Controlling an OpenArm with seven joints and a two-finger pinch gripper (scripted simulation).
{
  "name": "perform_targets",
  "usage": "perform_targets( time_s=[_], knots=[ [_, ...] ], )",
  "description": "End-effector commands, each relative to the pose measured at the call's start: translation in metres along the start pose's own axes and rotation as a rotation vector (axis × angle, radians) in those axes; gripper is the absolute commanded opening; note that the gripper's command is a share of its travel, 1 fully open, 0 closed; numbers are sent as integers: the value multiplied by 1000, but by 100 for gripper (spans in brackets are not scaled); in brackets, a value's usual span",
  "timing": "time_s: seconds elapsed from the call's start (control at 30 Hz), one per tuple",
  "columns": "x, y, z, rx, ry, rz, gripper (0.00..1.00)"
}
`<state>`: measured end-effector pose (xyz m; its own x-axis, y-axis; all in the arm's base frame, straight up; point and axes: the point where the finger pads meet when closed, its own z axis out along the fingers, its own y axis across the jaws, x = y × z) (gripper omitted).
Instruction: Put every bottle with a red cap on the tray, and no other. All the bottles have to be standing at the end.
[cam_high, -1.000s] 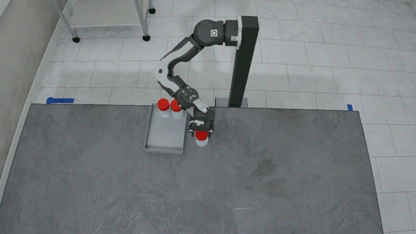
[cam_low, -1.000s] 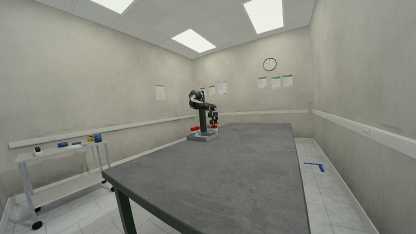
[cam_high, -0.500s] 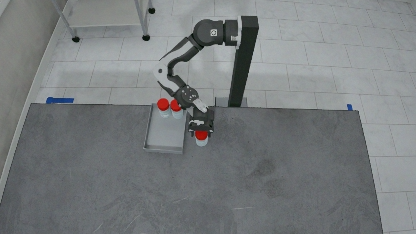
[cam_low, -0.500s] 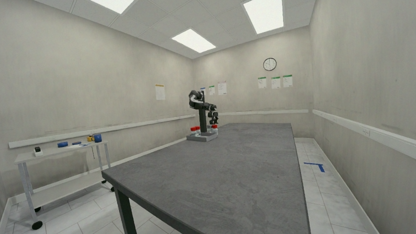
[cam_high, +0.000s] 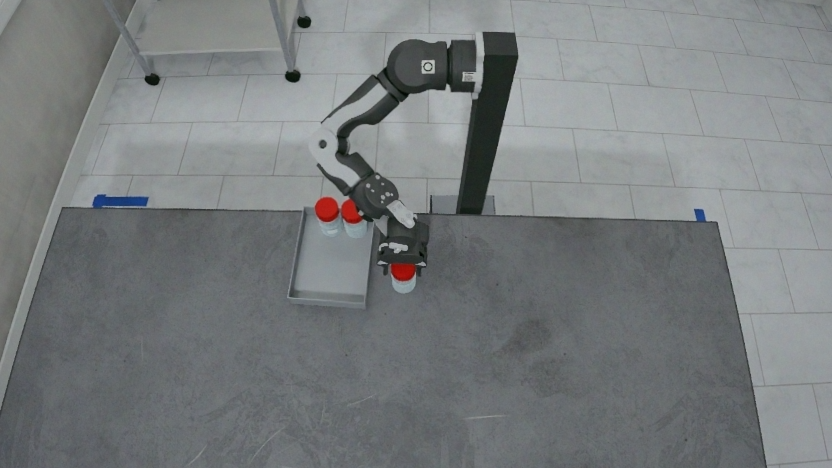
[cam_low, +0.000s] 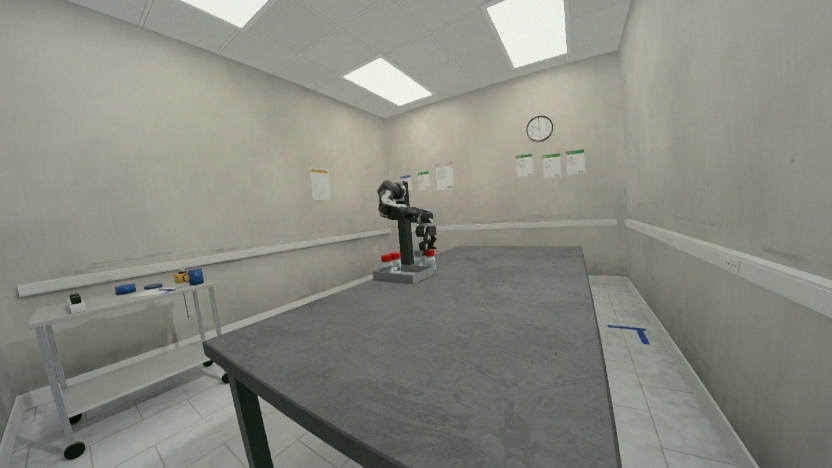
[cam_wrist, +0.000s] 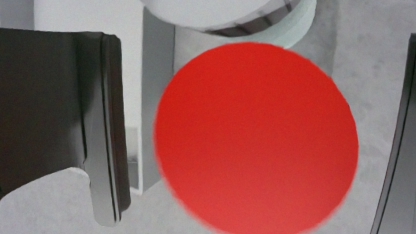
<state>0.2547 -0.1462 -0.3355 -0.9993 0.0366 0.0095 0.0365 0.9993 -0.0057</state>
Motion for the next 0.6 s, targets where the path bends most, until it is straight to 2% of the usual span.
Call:
perform_targets(
  time_s=[0.0, 0.17, 0.57],
  knots=[
    [-3, 1, 2, -8, -12, -6, 42],
    [-3, 2, 14, -9, -14, -7, 42],
    [-3, 1, 17, -8, -13, -6, 42]
  ],
)
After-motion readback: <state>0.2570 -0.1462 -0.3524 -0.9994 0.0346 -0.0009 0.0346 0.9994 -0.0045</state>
